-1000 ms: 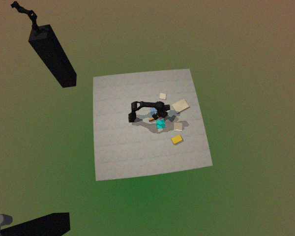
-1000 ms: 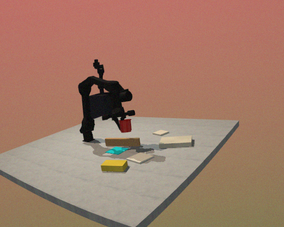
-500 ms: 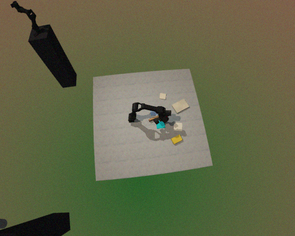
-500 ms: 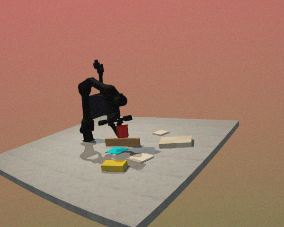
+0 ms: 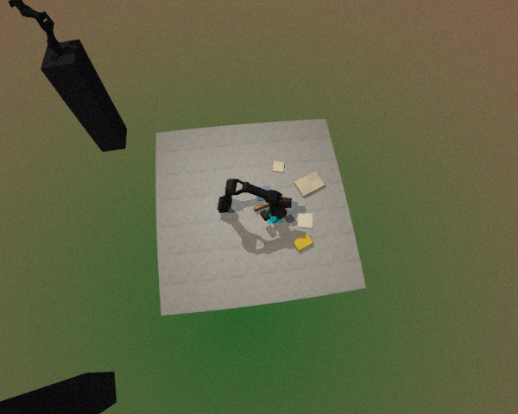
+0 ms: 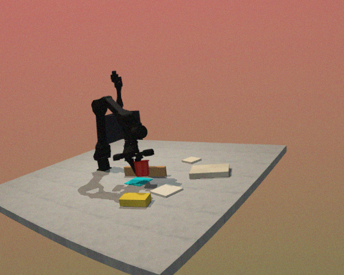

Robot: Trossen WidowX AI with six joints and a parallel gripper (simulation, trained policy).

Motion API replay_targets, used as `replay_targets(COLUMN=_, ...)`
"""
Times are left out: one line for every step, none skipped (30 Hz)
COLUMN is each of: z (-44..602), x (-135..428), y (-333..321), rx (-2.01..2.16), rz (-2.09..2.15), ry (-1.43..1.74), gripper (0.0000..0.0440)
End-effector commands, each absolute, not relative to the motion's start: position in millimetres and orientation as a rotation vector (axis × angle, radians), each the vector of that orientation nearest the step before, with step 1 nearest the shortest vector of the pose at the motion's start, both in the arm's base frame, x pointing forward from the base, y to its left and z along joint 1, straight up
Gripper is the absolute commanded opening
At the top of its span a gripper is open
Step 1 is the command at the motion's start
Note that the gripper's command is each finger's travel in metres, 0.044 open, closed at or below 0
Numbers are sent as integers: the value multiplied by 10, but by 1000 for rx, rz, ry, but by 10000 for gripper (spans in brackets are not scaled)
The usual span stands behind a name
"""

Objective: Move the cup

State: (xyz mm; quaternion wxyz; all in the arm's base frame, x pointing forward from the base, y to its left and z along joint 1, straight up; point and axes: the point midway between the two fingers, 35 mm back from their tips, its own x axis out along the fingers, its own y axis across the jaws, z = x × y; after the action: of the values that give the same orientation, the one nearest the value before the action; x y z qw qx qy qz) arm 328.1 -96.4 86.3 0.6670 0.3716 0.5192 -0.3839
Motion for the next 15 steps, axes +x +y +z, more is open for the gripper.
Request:
replay_targets(z=746, x=3212, y=-988, rx=835, rz=-882, ry=1184, gripper=11)
replay_targets(z=721, x=3195, y=-993, rx=836, rz=-886, ry=1187, gripper=13)
replay_targets(z=698, x=3178, y=-998, rx=838, rz=-891, ry=1190, gripper=16)
replay_targets(z=677, x=3161, y=-1004, rx=839, rz=-896, ry=1193, gripper=19)
replay_targets(z=657, x=3144, y=-1009, rx=841, rz=-901, ry=1196, gripper=23)
replay_targets(z=639, x=3128, y=-1015, rx=843, rz=-906, ry=1199, gripper=26)
replay_targets(z=629, x=3125, y=-1022, rx=846, rz=-907, ry=1196, gripper=38)
replay_targets(z=622, x=3124, y=-1031, rx=850, rz=-908, ry=1192, gripper=50)
replay_targets(z=620, x=3126, y=-1040, rx=855, rz=-908, ry=1187, gripper=65)
replay_targets(z=632, x=3137, y=-1057, rx=860, rz=-906, ry=1176, gripper=89)
replay_targets(z=648, x=3152, y=-1073, rx=866, rz=-903, ry=1163, gripper=115)
replay_targets(z=666, x=3165, y=-1083, rx=874, rz=-900, ry=1151, gripper=141)
replay_targets(z=685, x=3176, y=-1091, rx=882, rz=-896, ry=1140, gripper=158)
replay_targets(z=697, x=3175, y=-1087, rx=887, rz=-891, ry=1135, gripper=159)
replay_targets(z=714, x=3172, y=-1083, rx=892, rz=-886, ry=1130, gripper=161)
